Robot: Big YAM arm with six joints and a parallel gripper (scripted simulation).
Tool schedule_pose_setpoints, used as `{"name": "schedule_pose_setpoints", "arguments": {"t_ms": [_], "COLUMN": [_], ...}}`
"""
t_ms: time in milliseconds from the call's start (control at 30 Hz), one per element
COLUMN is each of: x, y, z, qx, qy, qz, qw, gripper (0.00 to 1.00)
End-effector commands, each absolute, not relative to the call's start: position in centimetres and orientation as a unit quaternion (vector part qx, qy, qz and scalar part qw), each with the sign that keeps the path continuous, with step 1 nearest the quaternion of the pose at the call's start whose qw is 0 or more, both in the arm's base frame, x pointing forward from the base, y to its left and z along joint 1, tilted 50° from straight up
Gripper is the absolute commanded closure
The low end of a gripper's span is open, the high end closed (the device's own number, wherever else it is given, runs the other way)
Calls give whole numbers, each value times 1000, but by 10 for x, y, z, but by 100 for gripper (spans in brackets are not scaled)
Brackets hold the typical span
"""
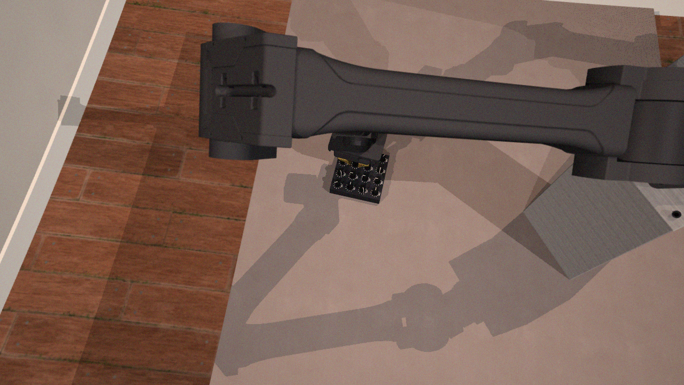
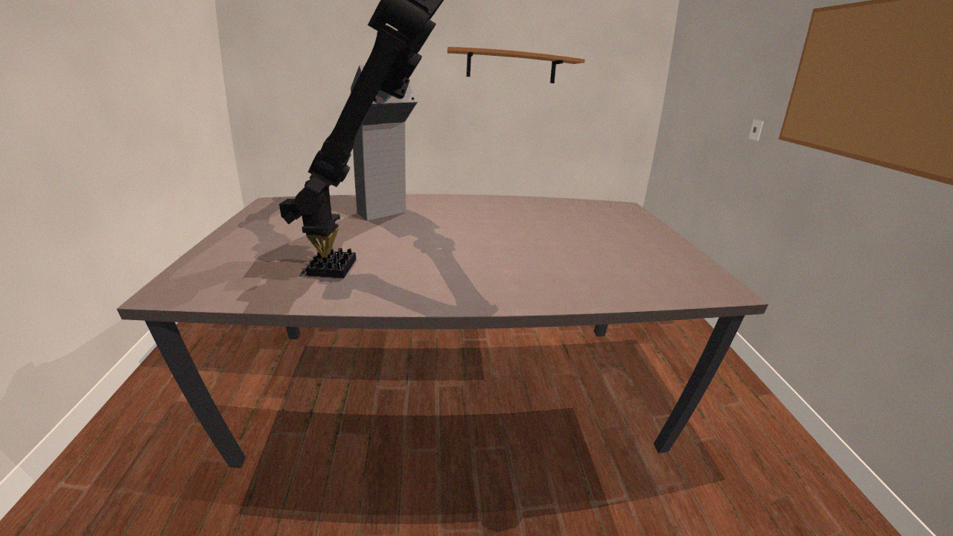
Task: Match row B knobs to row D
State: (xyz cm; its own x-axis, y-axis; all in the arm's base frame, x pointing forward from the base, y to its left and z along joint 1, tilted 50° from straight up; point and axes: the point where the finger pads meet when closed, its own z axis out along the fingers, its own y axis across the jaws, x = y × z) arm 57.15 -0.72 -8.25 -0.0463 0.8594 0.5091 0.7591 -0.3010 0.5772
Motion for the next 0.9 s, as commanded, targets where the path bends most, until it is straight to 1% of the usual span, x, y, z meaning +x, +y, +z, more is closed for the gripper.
{"name": "schedule_pose_setpoints", "arguments": {"t_ms": [0,867], "x": [575,581], "y": [-4,-1], "z": [-88,-94], "qx": [690,690], "qy": [586,586], "qz": [420,420], "qw": [58,59], "gripper": [82,82]}}
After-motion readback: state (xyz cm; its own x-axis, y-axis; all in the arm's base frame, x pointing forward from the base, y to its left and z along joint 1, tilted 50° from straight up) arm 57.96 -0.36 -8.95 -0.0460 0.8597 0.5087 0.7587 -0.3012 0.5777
